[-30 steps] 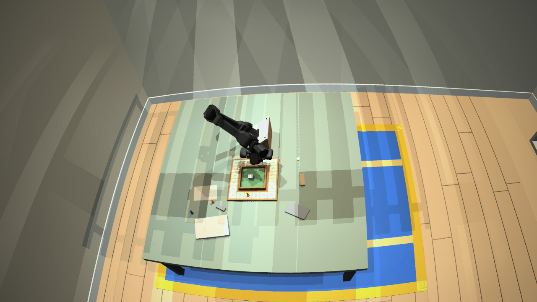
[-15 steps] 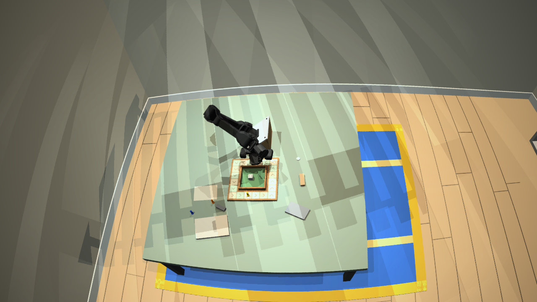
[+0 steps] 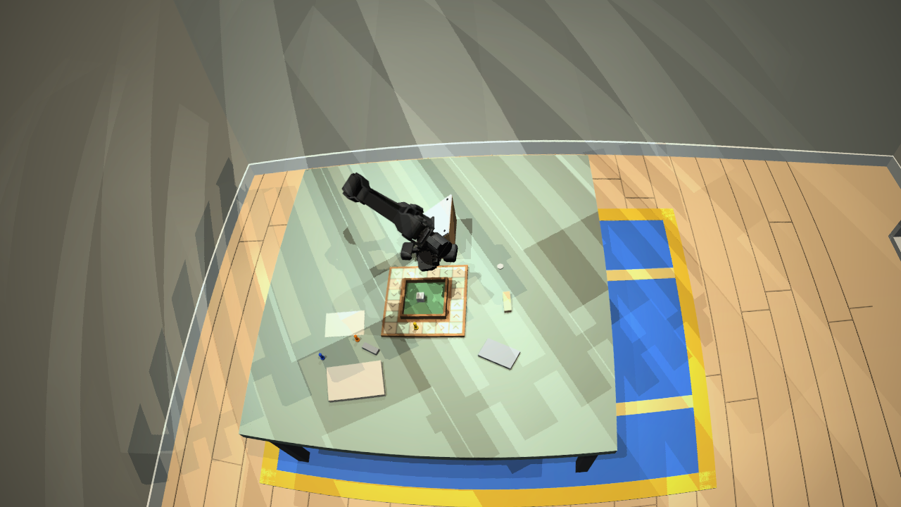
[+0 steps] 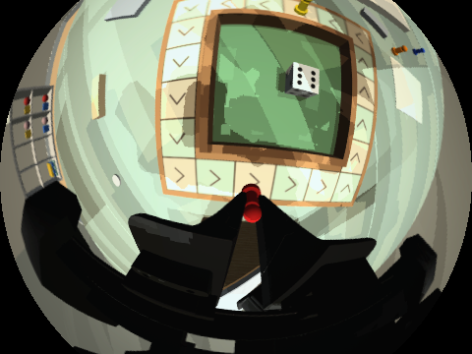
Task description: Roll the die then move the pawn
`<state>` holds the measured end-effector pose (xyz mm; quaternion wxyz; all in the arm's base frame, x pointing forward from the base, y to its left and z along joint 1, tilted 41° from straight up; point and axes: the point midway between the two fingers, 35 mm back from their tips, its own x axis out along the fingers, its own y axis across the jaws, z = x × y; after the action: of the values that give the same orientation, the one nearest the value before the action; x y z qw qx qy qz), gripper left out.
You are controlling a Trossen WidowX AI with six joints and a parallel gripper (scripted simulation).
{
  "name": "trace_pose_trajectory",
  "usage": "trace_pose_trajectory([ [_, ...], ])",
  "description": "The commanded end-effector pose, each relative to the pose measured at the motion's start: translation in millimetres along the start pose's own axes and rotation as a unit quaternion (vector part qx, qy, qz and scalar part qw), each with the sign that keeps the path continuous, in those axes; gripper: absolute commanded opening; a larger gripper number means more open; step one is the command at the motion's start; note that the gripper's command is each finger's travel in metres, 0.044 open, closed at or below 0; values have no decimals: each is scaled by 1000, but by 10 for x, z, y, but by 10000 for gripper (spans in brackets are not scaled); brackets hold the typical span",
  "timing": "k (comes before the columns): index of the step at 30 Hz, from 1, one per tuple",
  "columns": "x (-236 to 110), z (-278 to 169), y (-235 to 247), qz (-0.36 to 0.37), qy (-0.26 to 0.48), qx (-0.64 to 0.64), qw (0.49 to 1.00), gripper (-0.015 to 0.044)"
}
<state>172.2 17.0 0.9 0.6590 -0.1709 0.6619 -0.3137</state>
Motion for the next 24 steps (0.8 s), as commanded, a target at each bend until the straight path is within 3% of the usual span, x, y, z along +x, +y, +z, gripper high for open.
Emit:
trace_pose_trajectory([
  [1,-207,17,24,5,-1,4,1000,0],
  [13,-826,-60,-52,0,0,6,1000,0],
  [24,-759,206,-159,7,6,8,1000,0],
])
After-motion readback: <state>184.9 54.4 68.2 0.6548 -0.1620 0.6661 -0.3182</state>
